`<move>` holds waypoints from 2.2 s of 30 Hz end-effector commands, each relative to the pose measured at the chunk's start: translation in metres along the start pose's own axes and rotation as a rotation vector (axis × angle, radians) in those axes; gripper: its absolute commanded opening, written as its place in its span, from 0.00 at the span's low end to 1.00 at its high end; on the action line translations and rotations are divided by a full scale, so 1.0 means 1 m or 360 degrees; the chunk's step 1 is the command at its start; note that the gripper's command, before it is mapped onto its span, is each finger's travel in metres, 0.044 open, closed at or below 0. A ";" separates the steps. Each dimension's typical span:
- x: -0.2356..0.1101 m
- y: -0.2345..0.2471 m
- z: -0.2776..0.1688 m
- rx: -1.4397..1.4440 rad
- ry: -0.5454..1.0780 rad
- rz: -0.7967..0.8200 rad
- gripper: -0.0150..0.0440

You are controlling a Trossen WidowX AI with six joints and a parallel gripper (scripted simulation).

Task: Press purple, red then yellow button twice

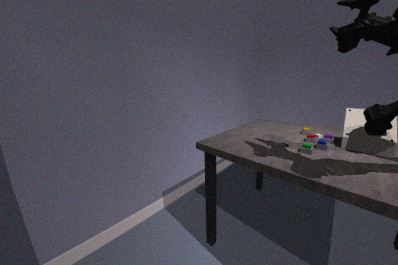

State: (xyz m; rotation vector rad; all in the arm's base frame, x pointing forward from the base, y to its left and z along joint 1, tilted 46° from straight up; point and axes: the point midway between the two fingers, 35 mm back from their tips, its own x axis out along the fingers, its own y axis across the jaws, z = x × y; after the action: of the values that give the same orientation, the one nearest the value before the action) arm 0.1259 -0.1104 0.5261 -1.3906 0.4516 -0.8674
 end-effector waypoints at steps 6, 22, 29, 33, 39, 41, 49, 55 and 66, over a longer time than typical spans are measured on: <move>0.040 0.078 0.045 -0.0219 -0.0094 0.0304 0.93; 0.052 0.407 -0.001 -0.0111 0.0089 0.2148 0.93; -0.050 0.493 -0.048 0.0793 0.0677 0.3192 0.93; -0.095 0.500 -0.049 0.1454 0.1084 0.3569 0.93; -0.098 0.500 -0.049 0.1510 0.1118 0.3592 0.93; -0.099 0.502 -0.048 0.1510 0.1119 0.3592 0.89; -0.133 0.542 -0.021 0.1513 0.1115 0.3595 0.53; -0.133 0.542 -0.021 0.1513 0.1115 0.3595 0.29; -0.136 0.545 -0.019 0.1513 0.1115 0.3594 0.29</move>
State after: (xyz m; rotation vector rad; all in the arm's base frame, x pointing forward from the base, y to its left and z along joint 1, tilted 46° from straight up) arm 0.1701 -0.0515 -0.0289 0.7195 1.3771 0.4797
